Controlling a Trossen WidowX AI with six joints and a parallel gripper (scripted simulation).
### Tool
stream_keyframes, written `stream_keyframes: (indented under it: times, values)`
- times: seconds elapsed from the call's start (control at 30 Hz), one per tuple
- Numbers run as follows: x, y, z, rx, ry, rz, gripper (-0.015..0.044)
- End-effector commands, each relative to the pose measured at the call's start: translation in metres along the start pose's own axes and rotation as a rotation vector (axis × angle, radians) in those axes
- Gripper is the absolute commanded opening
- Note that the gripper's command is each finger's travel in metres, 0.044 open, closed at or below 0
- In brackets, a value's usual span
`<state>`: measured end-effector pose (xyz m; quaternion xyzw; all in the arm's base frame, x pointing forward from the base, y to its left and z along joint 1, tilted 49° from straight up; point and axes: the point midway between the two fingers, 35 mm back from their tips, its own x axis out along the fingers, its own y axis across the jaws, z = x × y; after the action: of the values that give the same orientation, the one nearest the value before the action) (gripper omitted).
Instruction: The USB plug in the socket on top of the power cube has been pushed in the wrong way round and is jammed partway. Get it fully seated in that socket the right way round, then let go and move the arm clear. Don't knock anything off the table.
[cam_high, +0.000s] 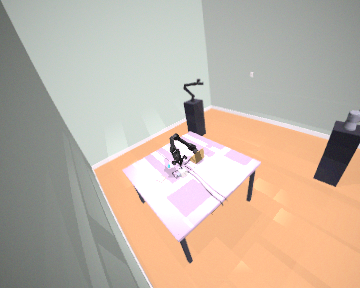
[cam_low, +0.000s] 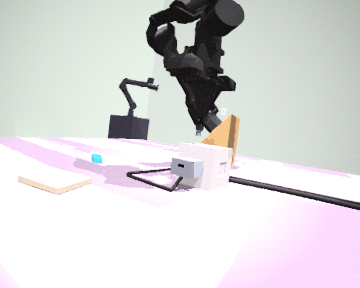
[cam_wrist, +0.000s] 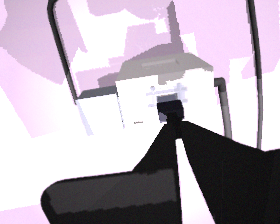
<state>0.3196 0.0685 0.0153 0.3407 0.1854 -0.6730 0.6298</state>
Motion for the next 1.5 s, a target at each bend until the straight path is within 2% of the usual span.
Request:
stream_keyframes:
  times: [0.0, 1.47]
  values:
    - [0.0015, -0.0017, -0.0002, -0.005, 0.003, -0.004, 0.0]
    - [0.0069, -0.0016, -0.0023, 0.002, 0.035, -0.004, 0.0]
